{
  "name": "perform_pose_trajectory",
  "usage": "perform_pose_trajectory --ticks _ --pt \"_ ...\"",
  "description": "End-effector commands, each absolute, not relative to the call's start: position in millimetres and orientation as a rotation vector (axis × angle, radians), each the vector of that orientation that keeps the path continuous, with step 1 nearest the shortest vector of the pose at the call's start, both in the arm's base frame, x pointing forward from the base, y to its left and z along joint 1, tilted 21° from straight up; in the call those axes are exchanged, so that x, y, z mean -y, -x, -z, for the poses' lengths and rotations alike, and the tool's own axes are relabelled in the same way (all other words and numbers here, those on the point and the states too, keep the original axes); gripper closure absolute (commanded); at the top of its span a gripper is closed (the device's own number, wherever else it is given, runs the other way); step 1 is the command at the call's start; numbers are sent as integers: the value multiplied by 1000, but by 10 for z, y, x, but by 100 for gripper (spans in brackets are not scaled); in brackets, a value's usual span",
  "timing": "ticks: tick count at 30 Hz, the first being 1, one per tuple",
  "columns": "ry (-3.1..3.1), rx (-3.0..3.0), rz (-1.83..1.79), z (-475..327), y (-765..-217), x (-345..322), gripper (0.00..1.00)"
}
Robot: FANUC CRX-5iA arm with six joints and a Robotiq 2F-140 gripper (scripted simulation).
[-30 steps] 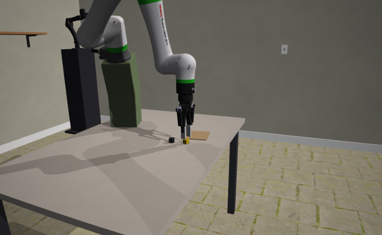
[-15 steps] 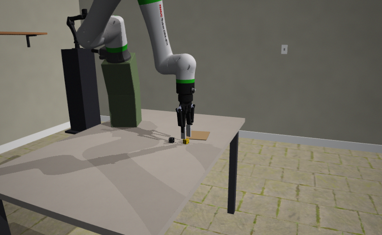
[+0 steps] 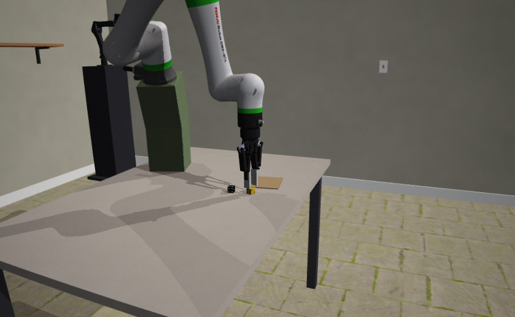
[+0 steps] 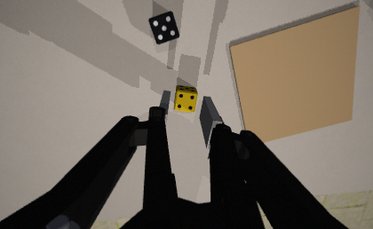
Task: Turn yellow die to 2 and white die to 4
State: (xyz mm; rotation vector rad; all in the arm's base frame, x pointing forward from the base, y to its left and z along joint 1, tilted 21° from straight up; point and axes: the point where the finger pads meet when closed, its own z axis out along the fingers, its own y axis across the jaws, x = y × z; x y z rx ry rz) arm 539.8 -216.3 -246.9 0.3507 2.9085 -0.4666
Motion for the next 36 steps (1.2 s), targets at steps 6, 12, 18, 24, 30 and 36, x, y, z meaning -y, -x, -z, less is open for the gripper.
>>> perform_pose_trajectory --ticks 6,12,18,24,30,36 --pt "-351 -2908 466 2578 -5415 2200 75" --pt "-351 -2908 466 2643 -5425 2223 75" --pt "-351 -2908 466 2699 -5433 2242 75" --pt "-351 -2908 466 2705 -5433 2244 75" --pt "-351 -2908 466 2705 -5433 2244 75" --pt "-351 -2908 466 2705 -5433 2244 75"
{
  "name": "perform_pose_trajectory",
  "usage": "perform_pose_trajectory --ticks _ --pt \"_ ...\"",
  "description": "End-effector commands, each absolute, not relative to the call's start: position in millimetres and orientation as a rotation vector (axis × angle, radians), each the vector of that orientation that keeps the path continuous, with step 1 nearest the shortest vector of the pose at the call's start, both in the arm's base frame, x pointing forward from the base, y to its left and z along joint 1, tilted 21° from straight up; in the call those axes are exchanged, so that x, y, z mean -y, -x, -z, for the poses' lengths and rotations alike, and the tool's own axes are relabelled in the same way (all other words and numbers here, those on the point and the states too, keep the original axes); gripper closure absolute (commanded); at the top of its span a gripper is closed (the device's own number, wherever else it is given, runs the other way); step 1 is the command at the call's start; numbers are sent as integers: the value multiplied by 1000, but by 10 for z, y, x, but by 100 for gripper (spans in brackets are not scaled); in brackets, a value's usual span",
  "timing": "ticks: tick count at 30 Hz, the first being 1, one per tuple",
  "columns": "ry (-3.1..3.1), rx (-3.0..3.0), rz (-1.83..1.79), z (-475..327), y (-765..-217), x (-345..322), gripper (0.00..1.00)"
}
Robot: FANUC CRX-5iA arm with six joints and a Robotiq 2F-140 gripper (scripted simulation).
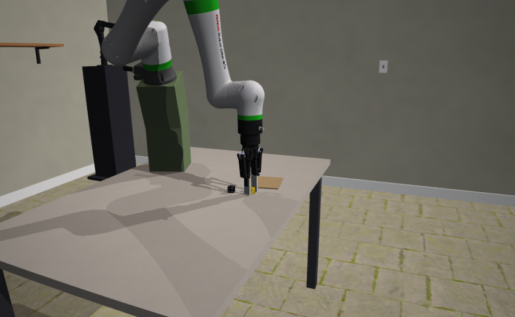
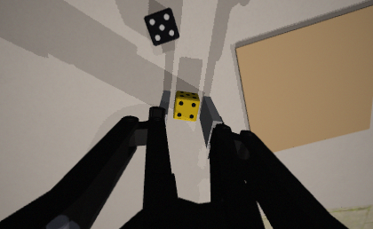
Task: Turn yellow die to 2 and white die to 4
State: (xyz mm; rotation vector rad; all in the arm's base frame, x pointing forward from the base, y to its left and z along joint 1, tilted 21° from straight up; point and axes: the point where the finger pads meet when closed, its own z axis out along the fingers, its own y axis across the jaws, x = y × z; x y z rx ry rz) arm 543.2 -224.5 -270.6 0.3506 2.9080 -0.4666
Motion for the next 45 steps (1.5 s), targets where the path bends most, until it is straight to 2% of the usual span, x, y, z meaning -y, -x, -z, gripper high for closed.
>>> perform_pose_trajectory --ticks 1,20,21,45 --pt "-351 -2908 466 2705 -5433 2244 75" --pt "-351 -2908 466 2705 -5433 2244 75" --pt "-351 -2908 466 2705 -5433 2244 87" --pt "-351 -2908 466 2705 -5433 2244 87"
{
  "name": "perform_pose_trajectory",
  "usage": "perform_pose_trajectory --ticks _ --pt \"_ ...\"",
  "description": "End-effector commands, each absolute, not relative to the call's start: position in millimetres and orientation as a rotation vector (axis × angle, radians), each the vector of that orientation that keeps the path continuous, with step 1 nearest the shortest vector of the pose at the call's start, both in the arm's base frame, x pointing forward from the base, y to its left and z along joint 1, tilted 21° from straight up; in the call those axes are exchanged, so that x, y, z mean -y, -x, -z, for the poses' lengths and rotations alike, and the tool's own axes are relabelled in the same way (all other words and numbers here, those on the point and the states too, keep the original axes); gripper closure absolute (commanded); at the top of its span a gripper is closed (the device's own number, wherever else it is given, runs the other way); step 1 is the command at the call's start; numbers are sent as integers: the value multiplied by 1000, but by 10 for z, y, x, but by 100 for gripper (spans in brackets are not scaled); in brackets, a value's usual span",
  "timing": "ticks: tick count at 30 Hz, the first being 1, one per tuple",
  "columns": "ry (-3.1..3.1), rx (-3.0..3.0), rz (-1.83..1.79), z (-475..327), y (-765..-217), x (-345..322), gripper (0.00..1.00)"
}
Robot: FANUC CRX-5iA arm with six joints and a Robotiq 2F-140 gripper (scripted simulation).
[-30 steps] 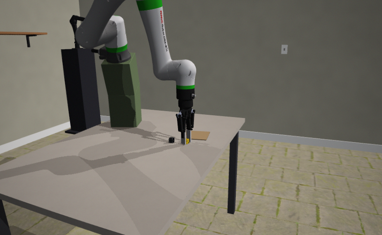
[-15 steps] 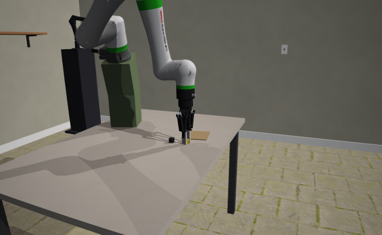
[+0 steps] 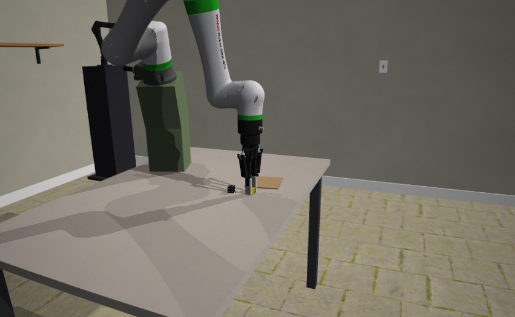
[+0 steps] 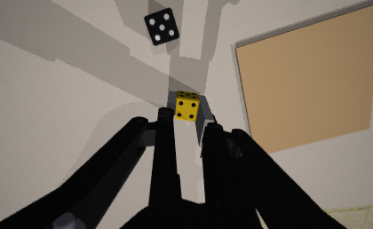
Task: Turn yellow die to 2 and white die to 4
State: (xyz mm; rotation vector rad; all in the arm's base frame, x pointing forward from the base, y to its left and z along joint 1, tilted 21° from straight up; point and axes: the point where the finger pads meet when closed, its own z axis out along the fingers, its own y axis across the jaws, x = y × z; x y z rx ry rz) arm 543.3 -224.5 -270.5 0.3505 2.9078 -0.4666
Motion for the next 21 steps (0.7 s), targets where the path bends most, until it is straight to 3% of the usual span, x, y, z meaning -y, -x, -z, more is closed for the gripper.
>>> perform_pose_trajectory --ticks 1,21 --pt "-351 -2908 466 2705 -5433 2244 87" --pt "-351 -2908 466 2341 -5381 2118 87"
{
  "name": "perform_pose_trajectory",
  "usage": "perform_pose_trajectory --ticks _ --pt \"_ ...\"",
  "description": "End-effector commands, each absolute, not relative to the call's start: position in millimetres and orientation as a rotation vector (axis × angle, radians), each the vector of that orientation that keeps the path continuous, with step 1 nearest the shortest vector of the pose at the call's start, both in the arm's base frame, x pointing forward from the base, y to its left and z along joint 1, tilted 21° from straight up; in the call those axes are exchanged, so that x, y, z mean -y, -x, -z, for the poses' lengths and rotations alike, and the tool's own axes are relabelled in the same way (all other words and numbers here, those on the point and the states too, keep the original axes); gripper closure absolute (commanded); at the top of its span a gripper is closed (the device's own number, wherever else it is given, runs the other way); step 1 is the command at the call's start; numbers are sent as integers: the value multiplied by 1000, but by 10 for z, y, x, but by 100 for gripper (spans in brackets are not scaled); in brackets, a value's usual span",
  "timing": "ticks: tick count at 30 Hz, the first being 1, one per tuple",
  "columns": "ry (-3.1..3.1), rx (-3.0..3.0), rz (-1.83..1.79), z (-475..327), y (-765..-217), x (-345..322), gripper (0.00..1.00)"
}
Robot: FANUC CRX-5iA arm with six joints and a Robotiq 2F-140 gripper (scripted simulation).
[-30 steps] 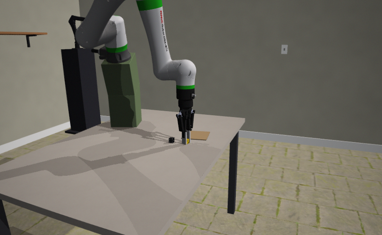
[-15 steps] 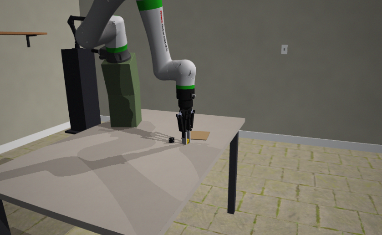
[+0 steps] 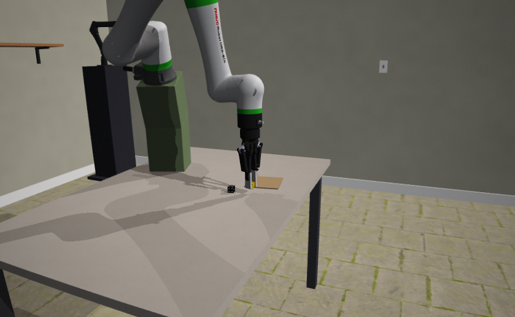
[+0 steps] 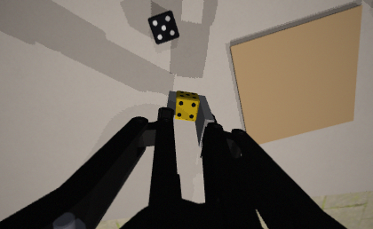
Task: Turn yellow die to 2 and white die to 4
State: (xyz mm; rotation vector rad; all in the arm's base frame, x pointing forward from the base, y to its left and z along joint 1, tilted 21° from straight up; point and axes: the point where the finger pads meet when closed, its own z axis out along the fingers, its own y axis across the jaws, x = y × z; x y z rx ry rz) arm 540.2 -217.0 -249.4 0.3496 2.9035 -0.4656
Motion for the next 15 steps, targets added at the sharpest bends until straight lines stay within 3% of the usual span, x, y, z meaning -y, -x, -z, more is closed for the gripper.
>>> perform_pose_trajectory --ticks 1,15 --pt "-351 -2908 466 2272 -5371 2094 87" --pt "-351 -2908 466 1770 -5299 1918 87"
